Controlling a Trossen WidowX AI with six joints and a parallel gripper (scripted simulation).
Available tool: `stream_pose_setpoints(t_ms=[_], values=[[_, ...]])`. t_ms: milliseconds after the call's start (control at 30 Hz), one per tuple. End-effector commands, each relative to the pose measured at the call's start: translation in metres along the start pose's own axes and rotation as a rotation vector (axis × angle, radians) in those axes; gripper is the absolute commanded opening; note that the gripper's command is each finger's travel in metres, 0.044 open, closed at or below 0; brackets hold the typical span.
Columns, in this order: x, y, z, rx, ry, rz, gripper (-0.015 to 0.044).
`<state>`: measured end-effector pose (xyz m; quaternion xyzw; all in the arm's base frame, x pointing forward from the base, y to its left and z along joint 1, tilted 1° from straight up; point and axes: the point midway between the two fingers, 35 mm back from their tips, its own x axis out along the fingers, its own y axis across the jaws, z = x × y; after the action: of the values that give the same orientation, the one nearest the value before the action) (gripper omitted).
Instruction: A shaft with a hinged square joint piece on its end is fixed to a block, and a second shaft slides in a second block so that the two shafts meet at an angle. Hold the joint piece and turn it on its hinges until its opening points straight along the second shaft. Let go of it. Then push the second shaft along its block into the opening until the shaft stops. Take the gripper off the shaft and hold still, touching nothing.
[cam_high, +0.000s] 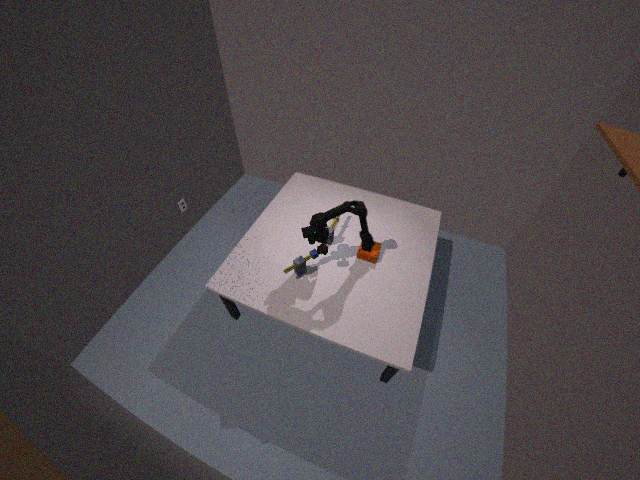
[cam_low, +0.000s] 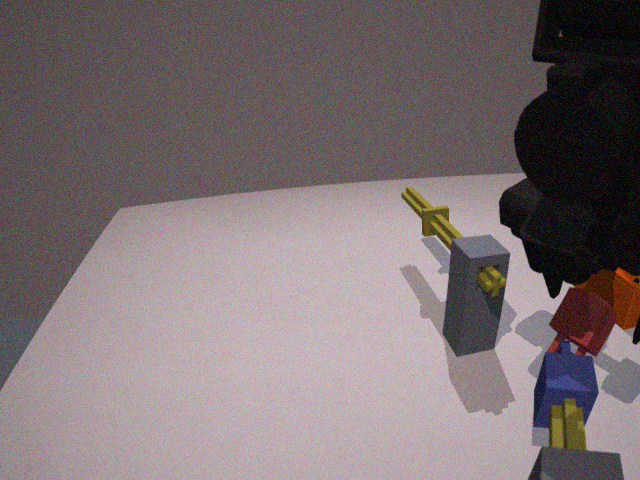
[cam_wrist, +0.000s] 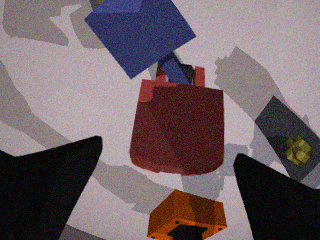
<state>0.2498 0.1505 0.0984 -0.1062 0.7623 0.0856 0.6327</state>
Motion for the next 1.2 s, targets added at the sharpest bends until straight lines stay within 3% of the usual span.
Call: stream_pose_setpoints(t_ms=[0, 667, 1000, 1167], values=[[-0.002, -0.001, 0.006, -0.007, -0.003, -0.003, 0.044], [0.027, 0.0, 0.008, -0.007, -0.002, -0.003, 0.044], [0.027, 0.0, 0.008, -0.007, -0.002, -0.003, 0.0182], [0.027, 0.0, 0.008, -0.007, -0.002, -0.003, 0.0182]])
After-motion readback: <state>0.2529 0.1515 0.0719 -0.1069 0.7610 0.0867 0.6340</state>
